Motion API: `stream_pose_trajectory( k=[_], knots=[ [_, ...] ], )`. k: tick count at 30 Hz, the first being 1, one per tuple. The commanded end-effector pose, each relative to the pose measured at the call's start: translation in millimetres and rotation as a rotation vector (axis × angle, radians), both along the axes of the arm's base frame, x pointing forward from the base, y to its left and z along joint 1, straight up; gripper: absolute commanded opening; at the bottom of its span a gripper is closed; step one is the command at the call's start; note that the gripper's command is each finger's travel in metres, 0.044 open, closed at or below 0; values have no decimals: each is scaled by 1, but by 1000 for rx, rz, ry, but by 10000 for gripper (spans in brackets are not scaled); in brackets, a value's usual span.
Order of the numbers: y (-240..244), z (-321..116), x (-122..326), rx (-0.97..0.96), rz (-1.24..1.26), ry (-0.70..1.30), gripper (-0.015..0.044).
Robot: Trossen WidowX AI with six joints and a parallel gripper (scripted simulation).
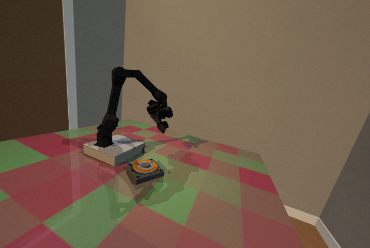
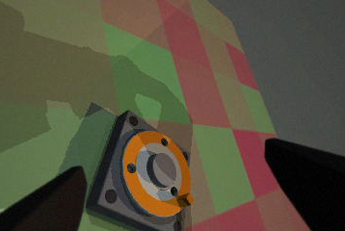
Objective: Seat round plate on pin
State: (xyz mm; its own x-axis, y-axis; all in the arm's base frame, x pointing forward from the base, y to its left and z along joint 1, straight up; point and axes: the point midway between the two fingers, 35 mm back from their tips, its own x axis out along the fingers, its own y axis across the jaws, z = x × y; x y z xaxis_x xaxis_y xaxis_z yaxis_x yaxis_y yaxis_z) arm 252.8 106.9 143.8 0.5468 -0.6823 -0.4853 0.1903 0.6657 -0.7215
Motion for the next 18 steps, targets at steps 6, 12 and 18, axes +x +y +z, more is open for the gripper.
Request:
stream_pose_trajectory(
  k=[6,12,18],
  knots=[
    [-50,-21,-1,92,-158,236,242],
    [-88,-38,-9,246,-254,423,85],
    [-117,-51,-18,447,-291,552,0]
  ],
)
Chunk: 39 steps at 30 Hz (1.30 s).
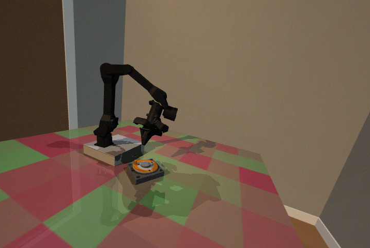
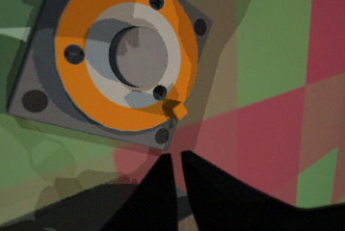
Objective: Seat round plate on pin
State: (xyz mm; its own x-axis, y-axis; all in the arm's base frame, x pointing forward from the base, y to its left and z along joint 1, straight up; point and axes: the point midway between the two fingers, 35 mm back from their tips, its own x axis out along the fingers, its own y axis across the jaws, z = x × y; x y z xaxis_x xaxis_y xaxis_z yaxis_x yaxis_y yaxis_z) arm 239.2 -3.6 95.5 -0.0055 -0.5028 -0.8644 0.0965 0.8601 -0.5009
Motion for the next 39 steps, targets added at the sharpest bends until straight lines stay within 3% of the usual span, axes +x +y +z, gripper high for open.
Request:
stream_pose_trajectory(
  k=[1,12,19,29,39],
  knots=[
    [-10,-4,-5,111,-15,30,0],
    [-50,-12,-15,510,-27,-30,0],
    [-50,-15,-14,517,-26,-35,0],
    [-50,-59,-14,517,-26,-34,0],
    [-55,-60,-14,516,-26,-34,0]
  ],
)
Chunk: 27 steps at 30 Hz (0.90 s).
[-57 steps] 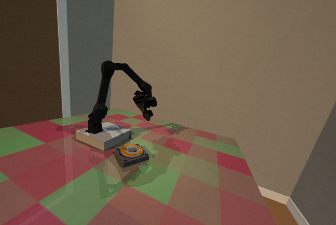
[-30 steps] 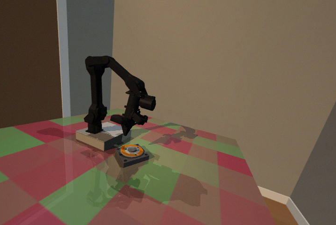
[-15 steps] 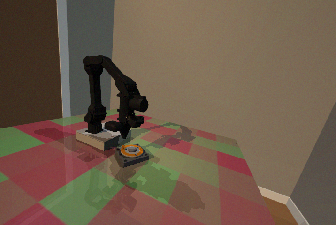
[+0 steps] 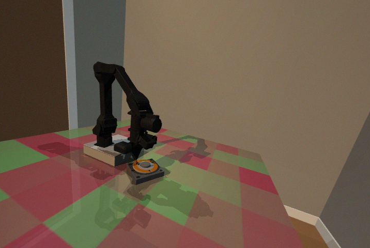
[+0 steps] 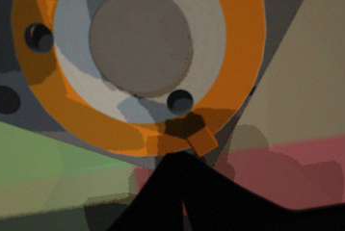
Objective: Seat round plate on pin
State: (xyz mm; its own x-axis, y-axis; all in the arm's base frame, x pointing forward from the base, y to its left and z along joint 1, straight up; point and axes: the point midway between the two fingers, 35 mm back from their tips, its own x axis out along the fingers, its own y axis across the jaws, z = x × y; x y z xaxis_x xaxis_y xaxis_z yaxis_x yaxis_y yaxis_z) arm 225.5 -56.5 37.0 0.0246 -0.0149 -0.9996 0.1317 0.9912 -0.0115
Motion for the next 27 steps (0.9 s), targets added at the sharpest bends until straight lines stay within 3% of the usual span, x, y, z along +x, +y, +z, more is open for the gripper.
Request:
stream_pose_trajectory(
  k=[1,27],
  knots=[
    [-4,-2,0,4,2,4,0],
    [-30,-1,10,1,2,3,0]
  ],
)
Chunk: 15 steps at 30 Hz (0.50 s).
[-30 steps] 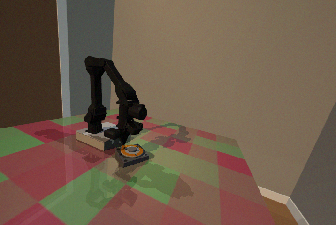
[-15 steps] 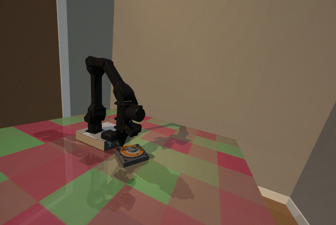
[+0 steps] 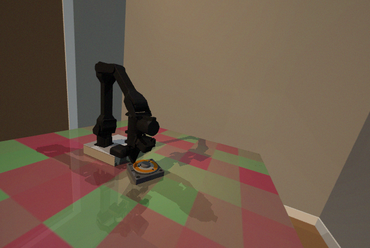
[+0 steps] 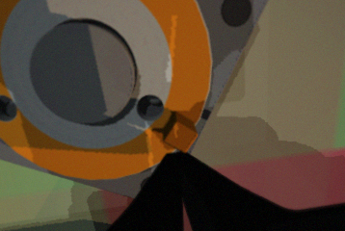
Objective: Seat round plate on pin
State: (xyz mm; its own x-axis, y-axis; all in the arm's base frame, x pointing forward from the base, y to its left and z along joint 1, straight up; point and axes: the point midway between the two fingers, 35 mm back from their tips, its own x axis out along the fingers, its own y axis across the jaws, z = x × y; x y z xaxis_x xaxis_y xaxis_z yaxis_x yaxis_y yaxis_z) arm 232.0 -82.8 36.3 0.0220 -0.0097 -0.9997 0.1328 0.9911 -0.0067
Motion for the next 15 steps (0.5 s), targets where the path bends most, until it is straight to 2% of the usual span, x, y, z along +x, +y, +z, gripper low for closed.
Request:
stream_pose_trajectory(
  k=[1,8,15],
  knots=[
    [-4,0,4,-4,3,1,0],
    [-7,0,6,-4,3,0,0],
    [-5,35,4,-4,3,0,0]
  ],
)
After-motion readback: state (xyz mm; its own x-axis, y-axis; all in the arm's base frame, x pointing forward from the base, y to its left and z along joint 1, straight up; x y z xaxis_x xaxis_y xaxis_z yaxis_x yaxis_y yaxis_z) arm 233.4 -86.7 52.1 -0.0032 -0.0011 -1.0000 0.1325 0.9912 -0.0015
